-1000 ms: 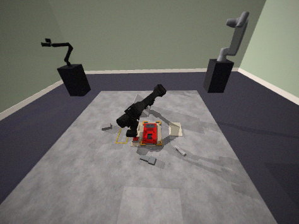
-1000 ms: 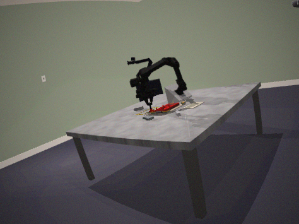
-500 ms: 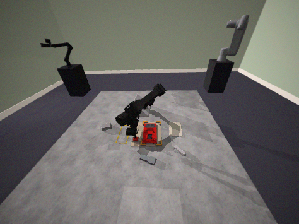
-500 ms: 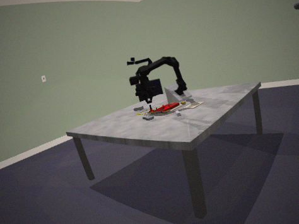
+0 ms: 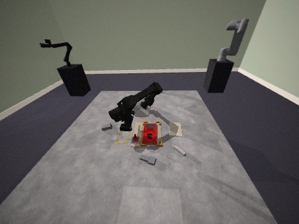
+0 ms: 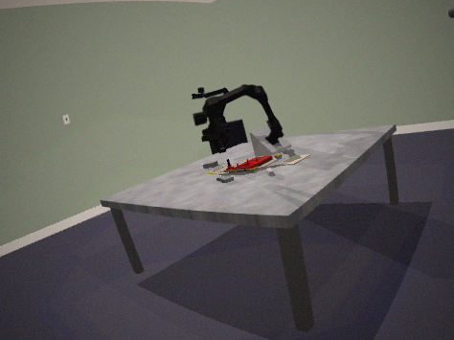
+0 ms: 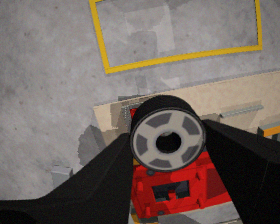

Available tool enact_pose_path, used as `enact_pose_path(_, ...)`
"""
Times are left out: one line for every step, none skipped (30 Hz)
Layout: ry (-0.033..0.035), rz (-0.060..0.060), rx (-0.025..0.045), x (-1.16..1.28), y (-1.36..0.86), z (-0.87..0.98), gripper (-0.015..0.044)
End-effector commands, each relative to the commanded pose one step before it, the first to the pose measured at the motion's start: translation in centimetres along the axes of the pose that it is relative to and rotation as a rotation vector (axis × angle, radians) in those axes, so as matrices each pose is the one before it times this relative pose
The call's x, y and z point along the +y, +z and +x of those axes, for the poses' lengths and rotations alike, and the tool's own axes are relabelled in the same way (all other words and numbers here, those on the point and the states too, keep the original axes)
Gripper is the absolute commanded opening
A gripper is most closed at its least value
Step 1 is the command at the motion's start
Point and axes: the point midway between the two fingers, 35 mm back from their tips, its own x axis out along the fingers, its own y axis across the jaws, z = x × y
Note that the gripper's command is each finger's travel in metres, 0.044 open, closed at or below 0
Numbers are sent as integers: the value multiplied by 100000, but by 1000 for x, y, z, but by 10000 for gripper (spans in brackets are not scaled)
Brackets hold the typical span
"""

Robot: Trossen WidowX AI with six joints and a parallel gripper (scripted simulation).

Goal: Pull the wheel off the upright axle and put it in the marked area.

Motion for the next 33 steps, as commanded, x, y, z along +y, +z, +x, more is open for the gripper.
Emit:
enact_pose_path(-431, 187, -321, -1195, 2082, -135, 0)
enact_pose_path(-63, 82, -32, -306, 508, -40, 0)
enact_pose_path(-64, 78, -17, -313, 501, -37, 0)
enact_pose_path(-36, -2, -4, -304, 490, -34, 0)
enact_pose_path(-24, -36, 8, -304, 482, -32, 0)
enact_pose_path(1, -103, 18, -297, 472, -29, 0)
enact_pose_path(1, -107, 30, -304, 466, -26, 0)
enact_pose_path(1, -110, 42, -311, 459, -23, 0)
enact_pose_path(1, -114, 54, -317, 453, -20, 0)
enact_pose_path(2, -117, 65, -322, 444, -17, 0)
enact_pose_path(3, -95, 59, -258, 346, -12, 0)
enact_pose_path(2, -58, 39, -157, 205, -6, 0)
enact_pose_path(1, -20, 14, -53, 68, -2, 0)
enact_pose_path(0, 0, 0, 0, 0, 0, 0)
enact_pose_path(1, -1, 1, 2, 1, 53, 0)
enact_pose_path(2, -1, 2, 3, 1, 109, 0)
enact_pose_path(3, -2, 3, 5, 2, 172, 0)
enact_pose_path(4, -2, 4, 4, 1, 203, 0)
enact_pose_path(4, -3, 6, 4, 0, 244, 0)
enact_pose_path(5, -4, 9, 2, -1, 295, 0)
enact_pose_path(5, -5, 13, -1, -4, 351, 0)
enact_pose_path(4, -5, 14, -4, -6, 318, 0)
enact_pose_path(2, -3, 10, -4, -5, 194, 0)
enact_pose_path(2, 1, -6, 11, 7, 94, 0)
enact_pose_path(5, 2, -12, 22, 14, 189, 0)
enact_pose_path(8, 2, -17, 32, 20, 289, 0)
enact_pose_path(9, 2, -18, 37, 22, 364, 0)
enact_pose_path(11, 2, -17, 40, 23, 442, 0)
enact_pose_path(13, 1, -14, 41, 22, 520, 0)
enact_pose_path(13, -1, -8, 36, 18, 576, 0)
enact_pose_path(13, -2, 0, 28, 11, 596, 0)
enact_pose_path(11, -4, 9, 18, 4, 598, 0)
enact_pose_path(10, -5, 18, 8, -3, 596, 0)
